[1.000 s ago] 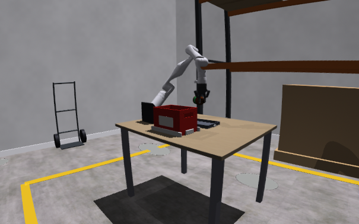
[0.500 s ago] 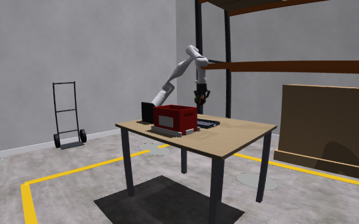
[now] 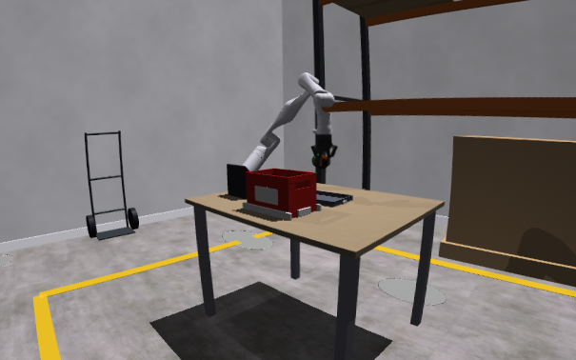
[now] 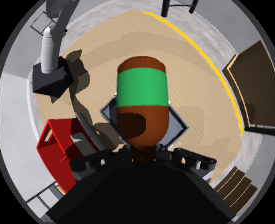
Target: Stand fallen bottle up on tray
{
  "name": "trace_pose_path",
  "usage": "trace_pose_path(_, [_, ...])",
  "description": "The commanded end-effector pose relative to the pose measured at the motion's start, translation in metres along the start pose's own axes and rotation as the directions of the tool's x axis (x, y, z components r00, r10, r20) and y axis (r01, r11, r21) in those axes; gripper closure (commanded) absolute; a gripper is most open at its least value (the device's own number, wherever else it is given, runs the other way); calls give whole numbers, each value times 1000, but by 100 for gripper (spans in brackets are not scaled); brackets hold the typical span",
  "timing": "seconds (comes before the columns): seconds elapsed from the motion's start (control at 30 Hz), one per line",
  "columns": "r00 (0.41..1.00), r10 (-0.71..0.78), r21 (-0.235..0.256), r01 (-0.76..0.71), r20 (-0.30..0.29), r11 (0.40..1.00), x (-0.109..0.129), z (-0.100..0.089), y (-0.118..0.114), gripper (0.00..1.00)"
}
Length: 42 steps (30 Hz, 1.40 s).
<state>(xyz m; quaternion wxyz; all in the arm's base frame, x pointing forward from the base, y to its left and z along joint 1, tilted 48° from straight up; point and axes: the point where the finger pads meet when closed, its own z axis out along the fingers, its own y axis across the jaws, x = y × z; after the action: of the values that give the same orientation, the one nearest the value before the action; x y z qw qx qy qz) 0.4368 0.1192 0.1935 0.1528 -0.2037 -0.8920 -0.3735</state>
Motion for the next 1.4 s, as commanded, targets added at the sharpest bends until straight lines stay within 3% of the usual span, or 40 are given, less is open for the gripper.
trace_pose_path(0.0, [1000,0,-1,0,2,1000,0,-1,0,100])
trace_pose_path(0.9, [1000,0,-1,0,5,1000,0,-1,0,100])
trace_pose_path(1.37, [998,-1,-2,1,64,1000,0,0,1,100])
